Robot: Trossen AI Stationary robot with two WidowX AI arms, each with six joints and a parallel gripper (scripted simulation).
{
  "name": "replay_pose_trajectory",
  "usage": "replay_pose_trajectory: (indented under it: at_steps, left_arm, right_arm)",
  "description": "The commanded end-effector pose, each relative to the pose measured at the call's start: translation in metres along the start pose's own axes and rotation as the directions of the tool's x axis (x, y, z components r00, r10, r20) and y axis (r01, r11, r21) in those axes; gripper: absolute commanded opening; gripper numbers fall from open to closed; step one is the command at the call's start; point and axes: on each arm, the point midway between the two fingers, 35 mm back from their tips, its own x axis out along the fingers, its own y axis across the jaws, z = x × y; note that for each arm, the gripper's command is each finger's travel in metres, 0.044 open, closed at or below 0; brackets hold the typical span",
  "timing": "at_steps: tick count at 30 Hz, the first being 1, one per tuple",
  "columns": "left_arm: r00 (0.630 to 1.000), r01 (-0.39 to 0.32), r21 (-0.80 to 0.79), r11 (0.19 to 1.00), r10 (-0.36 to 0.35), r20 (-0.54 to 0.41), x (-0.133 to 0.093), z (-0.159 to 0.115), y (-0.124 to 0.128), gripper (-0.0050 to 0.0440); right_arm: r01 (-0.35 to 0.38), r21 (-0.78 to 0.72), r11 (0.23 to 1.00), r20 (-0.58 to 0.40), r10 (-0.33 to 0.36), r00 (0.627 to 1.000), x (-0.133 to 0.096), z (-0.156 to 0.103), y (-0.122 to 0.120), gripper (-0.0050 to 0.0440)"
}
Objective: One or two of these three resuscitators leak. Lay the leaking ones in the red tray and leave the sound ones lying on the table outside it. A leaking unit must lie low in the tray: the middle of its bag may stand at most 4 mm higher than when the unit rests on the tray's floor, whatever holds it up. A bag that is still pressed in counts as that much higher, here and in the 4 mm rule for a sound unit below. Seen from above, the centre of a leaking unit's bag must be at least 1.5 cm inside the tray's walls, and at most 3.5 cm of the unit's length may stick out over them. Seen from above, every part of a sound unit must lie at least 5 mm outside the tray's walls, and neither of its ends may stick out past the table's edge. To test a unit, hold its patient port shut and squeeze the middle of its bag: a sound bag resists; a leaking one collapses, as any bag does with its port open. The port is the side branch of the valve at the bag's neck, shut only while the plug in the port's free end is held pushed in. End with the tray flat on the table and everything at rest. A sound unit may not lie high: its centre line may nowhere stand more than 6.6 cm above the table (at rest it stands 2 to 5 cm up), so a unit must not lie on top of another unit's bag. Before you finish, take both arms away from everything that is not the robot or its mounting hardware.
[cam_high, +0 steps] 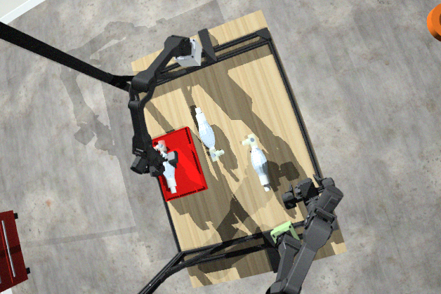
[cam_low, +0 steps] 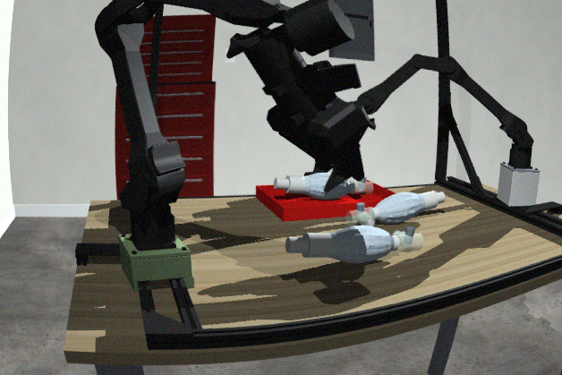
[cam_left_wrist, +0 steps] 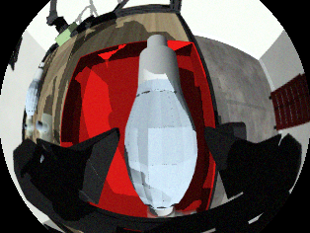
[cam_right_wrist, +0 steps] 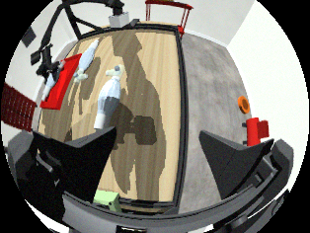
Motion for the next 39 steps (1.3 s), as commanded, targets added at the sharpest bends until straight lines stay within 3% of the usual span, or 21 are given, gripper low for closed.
replay_pose_trajectory:
  at_steps: [1,21,22,27,38,39]
  left_arm:
    - [1.000,0.001,-0.001,1.000,-0.001,0.001,0.000,0.001,0.000,0.0440]
    - [1.000,0.001,-0.001,1.000,-0.001,0.001,-0.001,0.001,0.000,0.0440]
    - [1.000,0.000,0.000,1.000,0.000,0.000,-0.058,0.039,0.000,0.0440]
    - [1.000,0.000,0.000,1.000,0.000,0.000,-0.082,0.056,0.000,0.0440]
    - [1.000,0.000,0.000,1.000,0.000,0.000,-0.082,0.056,0.000,0.0440]
    - [1.000,-0.004,0.001,1.000,0.004,-0.012,-0.085,0.044,-0.008,0.0440]
  right_arm:
    - [0.000,-0.001,1.000,0.000,0.000,1.000,0.000,0.000,0.000,0.0440]
    - [0.000,-0.002,1.000,0.002,0.000,1.000,0.000,0.000,0.000,0.0440]
    - [-0.001,-0.002,1.000,-0.001,0.001,1.000,0.000,0.000,0.000,0.0440]
    - [-0.001,-0.002,1.000,-0.001,0.001,1.000,0.000,0.000,0.000,0.0440]
    - [-0.001,-0.002,1.000,-0.001,0.001,1.000,0.000,0.000,0.000,0.0440]
    - [0.002,-0.003,1.000,0.000,-0.002,1.000,0.000,0.000,0.000,0.0440]
